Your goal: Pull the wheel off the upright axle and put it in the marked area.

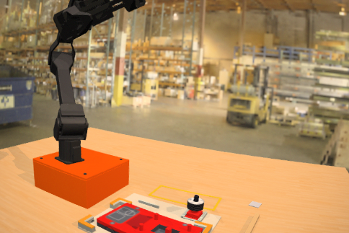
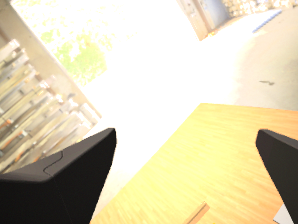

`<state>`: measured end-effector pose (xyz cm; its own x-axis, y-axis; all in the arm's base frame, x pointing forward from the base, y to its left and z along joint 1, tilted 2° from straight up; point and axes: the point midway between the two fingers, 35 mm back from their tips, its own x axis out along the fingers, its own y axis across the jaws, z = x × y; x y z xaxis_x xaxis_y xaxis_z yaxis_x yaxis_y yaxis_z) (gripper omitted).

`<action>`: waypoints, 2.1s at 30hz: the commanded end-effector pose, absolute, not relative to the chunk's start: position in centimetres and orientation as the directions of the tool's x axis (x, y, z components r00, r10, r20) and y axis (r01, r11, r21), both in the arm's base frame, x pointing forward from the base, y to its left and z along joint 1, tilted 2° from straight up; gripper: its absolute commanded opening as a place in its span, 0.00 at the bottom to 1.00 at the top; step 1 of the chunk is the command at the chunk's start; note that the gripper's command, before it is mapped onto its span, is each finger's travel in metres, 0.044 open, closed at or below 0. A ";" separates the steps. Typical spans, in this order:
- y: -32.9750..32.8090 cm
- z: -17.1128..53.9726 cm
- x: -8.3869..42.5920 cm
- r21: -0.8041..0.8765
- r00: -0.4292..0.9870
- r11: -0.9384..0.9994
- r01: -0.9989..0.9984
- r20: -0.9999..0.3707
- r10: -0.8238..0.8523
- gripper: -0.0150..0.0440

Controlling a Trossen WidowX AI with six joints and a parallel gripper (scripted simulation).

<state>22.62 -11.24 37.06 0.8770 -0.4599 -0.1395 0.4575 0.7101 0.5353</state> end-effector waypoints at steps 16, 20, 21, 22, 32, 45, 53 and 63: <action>-6.5 27.5 32.7 0.628 0.780 0.500 0.597 -0.600 -0.177 0.76; -4.1 24.1 34.8 0.592 0.690 0.438 0.677 -0.716 -0.100 0.76; -3.4 23.2 35.2 0.579 0.664 0.418 0.700 -0.743 -0.082 0.76; -2.8 22.4 35.6 0.564 0.636 0.400 0.723 -0.769 -0.065 0.76; 4.4 13.4 37.2 0.292 0.290 0.239 0.926 -0.956 0.042 0.76; 8.9 7.5 35.9 0.038 0.033 0.148 0.988 -0.999 0.035 0.76; 8.6 6.2 35.4 0.037 0.032 0.148 0.988 -0.999 0.035 0.76; 8.7 0.0 35.6 0.037 0.032 0.148 0.988 -0.999 0.035 0.76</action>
<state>35.43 8.66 0.87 0.0228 0.0304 -0.9993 0.9877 0.1537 0.0272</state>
